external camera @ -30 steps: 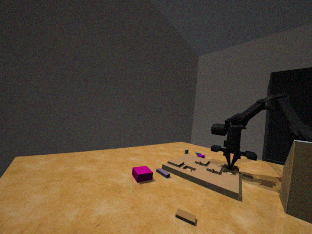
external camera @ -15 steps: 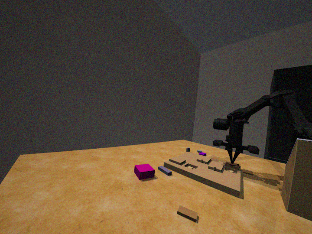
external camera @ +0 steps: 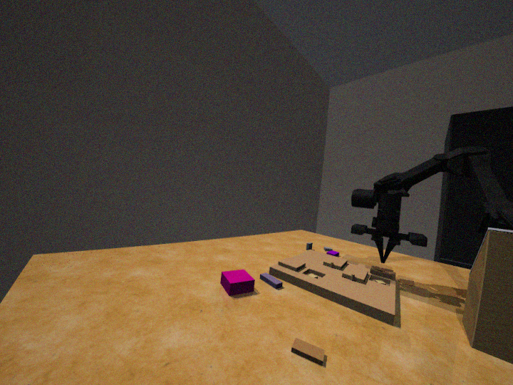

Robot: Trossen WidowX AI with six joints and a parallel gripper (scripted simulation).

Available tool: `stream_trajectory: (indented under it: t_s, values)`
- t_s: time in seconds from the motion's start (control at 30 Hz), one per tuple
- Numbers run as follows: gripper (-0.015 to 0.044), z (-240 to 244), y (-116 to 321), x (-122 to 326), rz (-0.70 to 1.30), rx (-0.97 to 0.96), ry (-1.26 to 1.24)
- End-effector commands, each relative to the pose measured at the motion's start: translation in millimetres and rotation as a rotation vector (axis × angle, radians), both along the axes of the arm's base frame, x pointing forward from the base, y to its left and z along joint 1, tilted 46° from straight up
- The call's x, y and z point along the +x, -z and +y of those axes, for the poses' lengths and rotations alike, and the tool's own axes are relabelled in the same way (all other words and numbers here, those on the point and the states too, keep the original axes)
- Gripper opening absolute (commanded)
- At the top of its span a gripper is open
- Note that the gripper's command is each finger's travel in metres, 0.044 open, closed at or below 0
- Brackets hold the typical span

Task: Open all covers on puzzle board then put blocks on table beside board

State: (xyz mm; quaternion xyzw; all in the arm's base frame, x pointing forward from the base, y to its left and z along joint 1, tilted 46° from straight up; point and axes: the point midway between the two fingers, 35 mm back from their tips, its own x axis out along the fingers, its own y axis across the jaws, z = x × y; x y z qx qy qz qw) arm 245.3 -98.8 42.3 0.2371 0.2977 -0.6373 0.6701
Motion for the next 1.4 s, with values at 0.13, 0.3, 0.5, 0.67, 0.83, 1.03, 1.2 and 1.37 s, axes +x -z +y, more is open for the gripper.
stream_trajectory:
  t_s: [0.13,0.3,0.5,0.67,0.83,1.03,1.2,1.37]
  values:
    - [0.0,3,-4,0,0.012,-0.001,-0.012]
    - [0.0,8,-4,14,0.333,-0.006,-0.329]
    - [0.0,15,-2,33,0.778,-0.014,-0.769]
    - [0.0,22,1,49,1.15,-0.022,-1.135]
    - [0.0,29,5,64,1.522,-0.03,-1.501]
    - [0.0,37,10,79,1.882,-0.039,-1.851]
    - [0.0,42,13,88,2.139,-0.045,-2.098]
    - [0.0,44,14,91,2.234,-0.048,-2.189]
